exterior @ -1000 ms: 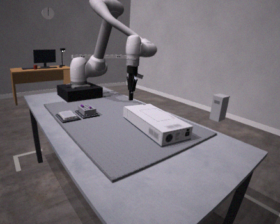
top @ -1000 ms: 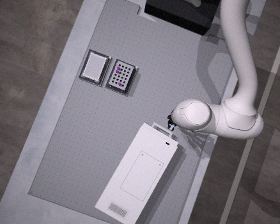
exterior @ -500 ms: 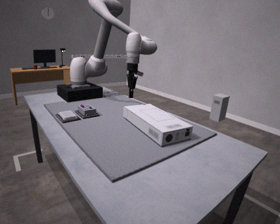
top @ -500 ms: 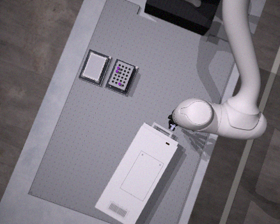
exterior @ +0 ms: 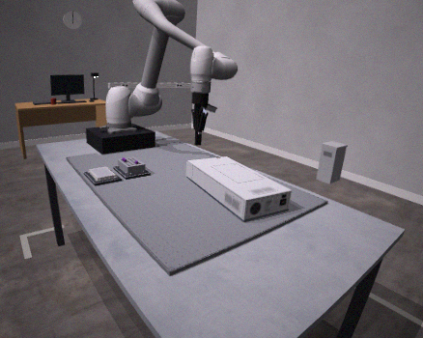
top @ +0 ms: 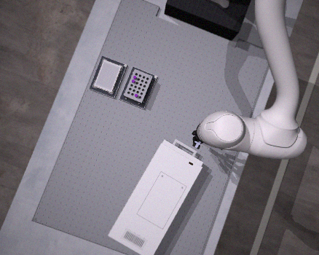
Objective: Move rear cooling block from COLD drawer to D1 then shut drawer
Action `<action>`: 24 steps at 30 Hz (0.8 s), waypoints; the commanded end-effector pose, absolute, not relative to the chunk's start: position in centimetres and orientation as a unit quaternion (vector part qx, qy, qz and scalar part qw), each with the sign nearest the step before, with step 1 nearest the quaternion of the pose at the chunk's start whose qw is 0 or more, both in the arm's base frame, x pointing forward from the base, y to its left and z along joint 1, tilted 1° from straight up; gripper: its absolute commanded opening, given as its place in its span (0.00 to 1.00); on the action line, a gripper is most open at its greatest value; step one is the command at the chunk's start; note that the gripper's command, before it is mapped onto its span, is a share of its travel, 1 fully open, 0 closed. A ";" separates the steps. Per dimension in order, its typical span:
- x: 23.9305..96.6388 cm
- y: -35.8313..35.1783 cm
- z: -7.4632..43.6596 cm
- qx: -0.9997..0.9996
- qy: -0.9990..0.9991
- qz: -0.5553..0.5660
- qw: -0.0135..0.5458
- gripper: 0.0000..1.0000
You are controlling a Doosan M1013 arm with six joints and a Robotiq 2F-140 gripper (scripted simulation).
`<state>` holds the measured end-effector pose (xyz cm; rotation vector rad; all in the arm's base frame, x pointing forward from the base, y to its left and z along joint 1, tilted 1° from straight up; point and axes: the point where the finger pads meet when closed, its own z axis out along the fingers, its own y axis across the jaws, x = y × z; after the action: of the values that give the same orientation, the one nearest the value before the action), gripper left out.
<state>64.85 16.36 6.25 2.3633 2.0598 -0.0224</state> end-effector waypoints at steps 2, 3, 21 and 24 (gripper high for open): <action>64.9 16.5 6.5 0.753 0.658 -0.006 0.003 0.10; 64.9 16.5 6.5 0.753 0.658 -0.006 0.003 0.10; 63.4 16.8 6.9 0.754 0.657 -0.008 0.002 0.35; 62.3 17.0 7.4 0.754 0.657 -0.008 0.002 0.35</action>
<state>63.71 16.58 6.82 2.3630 2.0600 -0.0221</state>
